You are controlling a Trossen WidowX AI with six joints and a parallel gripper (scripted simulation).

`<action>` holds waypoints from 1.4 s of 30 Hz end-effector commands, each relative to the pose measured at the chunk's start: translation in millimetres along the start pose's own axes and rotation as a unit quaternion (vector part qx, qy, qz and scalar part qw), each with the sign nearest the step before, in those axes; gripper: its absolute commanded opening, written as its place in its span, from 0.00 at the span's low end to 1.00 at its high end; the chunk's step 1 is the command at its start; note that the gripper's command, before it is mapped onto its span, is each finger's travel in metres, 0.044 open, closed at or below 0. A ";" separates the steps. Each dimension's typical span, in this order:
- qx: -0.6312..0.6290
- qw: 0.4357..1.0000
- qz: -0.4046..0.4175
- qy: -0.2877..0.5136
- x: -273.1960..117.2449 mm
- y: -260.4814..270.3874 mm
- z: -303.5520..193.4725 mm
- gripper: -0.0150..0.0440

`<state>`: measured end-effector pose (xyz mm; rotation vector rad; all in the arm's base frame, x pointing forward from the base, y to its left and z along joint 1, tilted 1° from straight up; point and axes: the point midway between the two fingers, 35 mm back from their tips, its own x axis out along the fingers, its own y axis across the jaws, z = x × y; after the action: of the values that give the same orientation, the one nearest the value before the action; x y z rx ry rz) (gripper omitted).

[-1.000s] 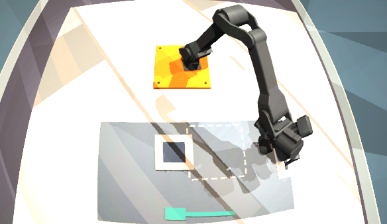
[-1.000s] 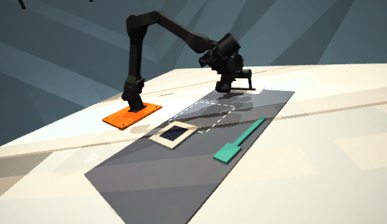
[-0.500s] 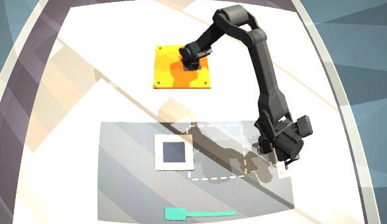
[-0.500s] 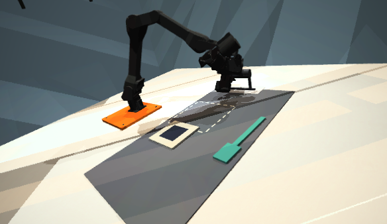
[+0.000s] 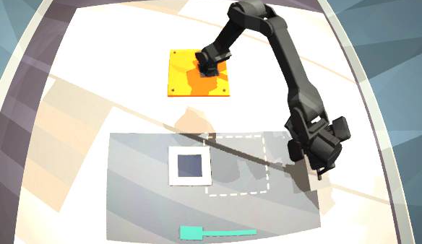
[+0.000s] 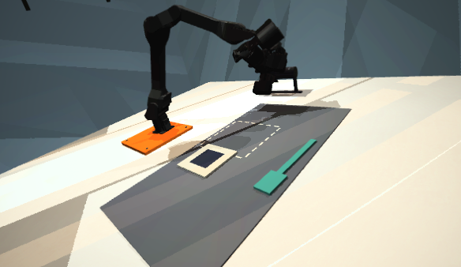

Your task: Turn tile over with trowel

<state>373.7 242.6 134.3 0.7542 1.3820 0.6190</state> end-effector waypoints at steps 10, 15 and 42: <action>0.059 0.994 -0.011 -0.088 -54.4 -42.7 37.6 0.25; 0.076 0.988 -0.025 -0.134 -81.5 -67.3 50.8 0.25; 0.257 0.899 -0.050 -0.351 -228.7 -200.1 67.0 0.25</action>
<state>414.1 -44.2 120.8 1.1458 0.9388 -0.0806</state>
